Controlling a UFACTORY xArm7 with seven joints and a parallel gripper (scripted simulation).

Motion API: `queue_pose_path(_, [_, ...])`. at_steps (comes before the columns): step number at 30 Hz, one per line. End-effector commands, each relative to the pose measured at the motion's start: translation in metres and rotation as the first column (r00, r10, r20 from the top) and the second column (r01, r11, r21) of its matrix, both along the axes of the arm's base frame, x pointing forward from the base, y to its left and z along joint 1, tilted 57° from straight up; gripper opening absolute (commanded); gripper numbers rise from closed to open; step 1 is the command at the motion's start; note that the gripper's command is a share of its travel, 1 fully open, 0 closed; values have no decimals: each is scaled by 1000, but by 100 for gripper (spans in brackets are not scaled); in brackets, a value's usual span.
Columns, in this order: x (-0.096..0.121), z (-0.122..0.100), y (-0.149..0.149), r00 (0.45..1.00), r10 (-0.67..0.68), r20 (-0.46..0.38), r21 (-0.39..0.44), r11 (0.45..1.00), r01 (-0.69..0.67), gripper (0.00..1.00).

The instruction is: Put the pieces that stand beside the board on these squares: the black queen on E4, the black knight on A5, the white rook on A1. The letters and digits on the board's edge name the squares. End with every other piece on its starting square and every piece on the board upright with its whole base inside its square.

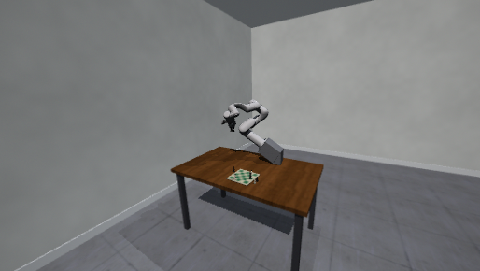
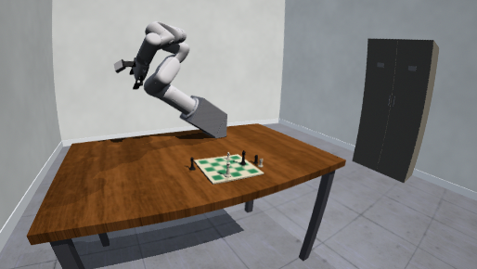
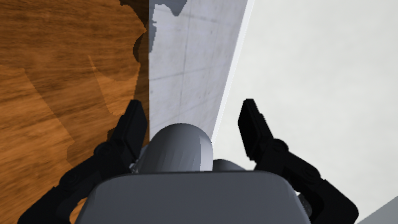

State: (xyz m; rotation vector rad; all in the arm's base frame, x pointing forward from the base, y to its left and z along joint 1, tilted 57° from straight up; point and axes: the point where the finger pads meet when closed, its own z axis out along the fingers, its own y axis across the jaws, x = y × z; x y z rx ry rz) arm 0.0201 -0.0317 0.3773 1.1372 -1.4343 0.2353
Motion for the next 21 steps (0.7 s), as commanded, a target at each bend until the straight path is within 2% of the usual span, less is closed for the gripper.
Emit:
queue_pose_path(1, [0,1,1,1000,2,1,-1,1000,-2,100])
queue_pose_path(21, [1,1,0,1000,7,-1,3,1000,-7,100])
